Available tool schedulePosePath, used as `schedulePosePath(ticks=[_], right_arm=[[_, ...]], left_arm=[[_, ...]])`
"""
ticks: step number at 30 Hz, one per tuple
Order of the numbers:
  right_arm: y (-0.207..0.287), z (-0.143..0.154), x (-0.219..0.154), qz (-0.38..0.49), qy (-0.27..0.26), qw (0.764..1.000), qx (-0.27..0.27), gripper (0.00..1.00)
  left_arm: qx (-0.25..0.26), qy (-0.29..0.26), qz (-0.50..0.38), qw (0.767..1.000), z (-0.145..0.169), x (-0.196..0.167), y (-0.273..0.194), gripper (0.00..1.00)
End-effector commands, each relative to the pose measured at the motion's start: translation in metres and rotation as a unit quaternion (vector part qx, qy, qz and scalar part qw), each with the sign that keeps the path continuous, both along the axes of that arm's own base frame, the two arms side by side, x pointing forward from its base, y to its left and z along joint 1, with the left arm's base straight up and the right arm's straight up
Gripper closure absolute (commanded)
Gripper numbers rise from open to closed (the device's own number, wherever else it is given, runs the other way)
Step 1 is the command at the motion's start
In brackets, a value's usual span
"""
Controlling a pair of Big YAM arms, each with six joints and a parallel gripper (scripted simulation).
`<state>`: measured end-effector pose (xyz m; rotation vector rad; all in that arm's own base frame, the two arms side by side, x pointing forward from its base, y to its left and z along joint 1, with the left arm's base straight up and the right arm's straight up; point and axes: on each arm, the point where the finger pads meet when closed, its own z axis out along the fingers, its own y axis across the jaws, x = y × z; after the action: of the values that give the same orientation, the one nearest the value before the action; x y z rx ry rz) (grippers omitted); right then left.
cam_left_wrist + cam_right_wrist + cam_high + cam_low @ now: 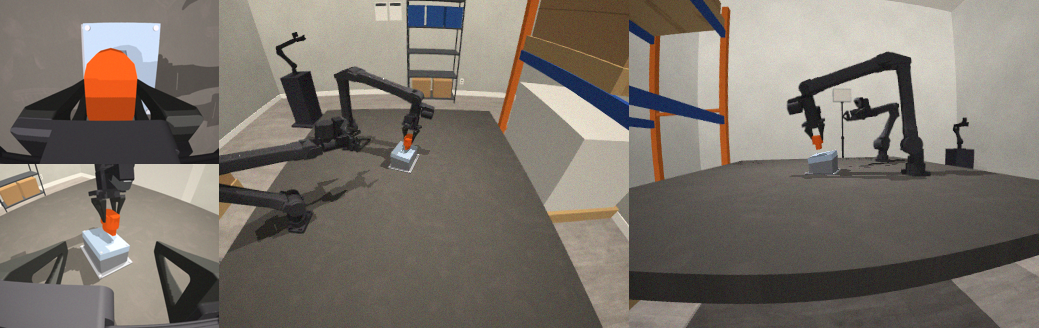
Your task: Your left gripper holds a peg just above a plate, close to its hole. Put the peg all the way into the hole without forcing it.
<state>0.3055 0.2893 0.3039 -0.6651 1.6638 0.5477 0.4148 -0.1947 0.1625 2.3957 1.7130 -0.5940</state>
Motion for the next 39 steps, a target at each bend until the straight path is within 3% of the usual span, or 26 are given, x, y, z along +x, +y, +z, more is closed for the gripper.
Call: schedulePosePath(ticks=[1, 5, 9, 13, 28, 39], right_arm=[[0.003, 0.023, 0.005, -0.002, -0.016, 1.000, 0.016, 0.00], [0.003, 0.023, 0.005, -0.002, -0.016, 1.000, 0.016, 0.00], [0.003, 0.023, 0.005, -0.002, -0.016, 1.000, 0.016, 0.00], [0.003, 0.023, 0.005, -0.002, -0.016, 1.000, 0.016, 0.00], [0.003, 0.023, 0.005, -0.002, -0.016, 1.000, 0.016, 0.00], [0.003, 0.023, 0.005, -0.002, -0.016, 1.000, 0.016, 0.00]], left_arm=[[0.001, 0.006, 0.010, 1.000, -0.004, -0.003, 0.005, 0.60], [-0.005, -0.014, 0.009, 1.000, 0.008, 0.003, 0.002, 0.60], [0.002, 0.013, 0.008, 1.000, -0.018, -0.013, 0.003, 0.60], [-0.005, -0.007, 0.007, 1.000, -0.008, -0.007, 0.001, 0.60], [-0.004, -0.003, 0.003, 1.000, -0.004, -0.008, 0.007, 0.60], [0.000, 0.009, 0.003, 1.000, -0.019, -0.010, 0.007, 0.60]])
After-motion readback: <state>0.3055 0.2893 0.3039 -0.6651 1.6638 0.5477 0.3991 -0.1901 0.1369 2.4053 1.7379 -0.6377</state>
